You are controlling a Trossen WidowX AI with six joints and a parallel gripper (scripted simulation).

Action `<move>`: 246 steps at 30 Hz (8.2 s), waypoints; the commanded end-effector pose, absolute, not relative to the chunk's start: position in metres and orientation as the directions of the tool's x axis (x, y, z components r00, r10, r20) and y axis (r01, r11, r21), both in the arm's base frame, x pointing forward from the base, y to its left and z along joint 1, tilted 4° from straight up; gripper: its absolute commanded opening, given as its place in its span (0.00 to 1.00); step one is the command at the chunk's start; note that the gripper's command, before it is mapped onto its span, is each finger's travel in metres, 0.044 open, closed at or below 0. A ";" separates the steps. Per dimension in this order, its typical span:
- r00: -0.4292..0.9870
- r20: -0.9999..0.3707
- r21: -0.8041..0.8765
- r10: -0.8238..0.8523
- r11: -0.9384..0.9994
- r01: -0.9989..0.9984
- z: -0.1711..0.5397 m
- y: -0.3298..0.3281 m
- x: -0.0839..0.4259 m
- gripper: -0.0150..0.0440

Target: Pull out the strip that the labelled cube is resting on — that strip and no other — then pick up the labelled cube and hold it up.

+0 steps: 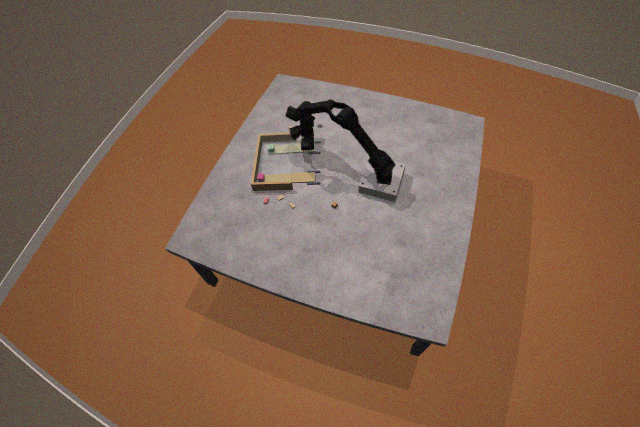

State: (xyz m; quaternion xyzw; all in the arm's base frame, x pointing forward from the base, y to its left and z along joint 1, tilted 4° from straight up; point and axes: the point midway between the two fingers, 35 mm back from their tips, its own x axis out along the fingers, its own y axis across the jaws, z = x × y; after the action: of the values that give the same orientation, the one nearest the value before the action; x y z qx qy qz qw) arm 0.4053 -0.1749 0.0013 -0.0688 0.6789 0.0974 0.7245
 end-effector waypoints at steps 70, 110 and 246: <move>0.052 -0.998 0.034 0.047 0.972 -0.231 -0.015 -0.174 0.406 0.25; 0.049 -0.998 0.034 0.046 0.972 -0.231 -0.020 -0.182 0.373 0.25; 0.040 -0.998 0.031 0.041 0.973 -0.230 0.007 -0.216 0.236 0.25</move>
State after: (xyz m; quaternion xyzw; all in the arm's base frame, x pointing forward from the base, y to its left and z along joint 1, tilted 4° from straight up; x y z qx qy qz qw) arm 0.2327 -0.2115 -0.0157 -0.0625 0.6879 0.1002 0.7161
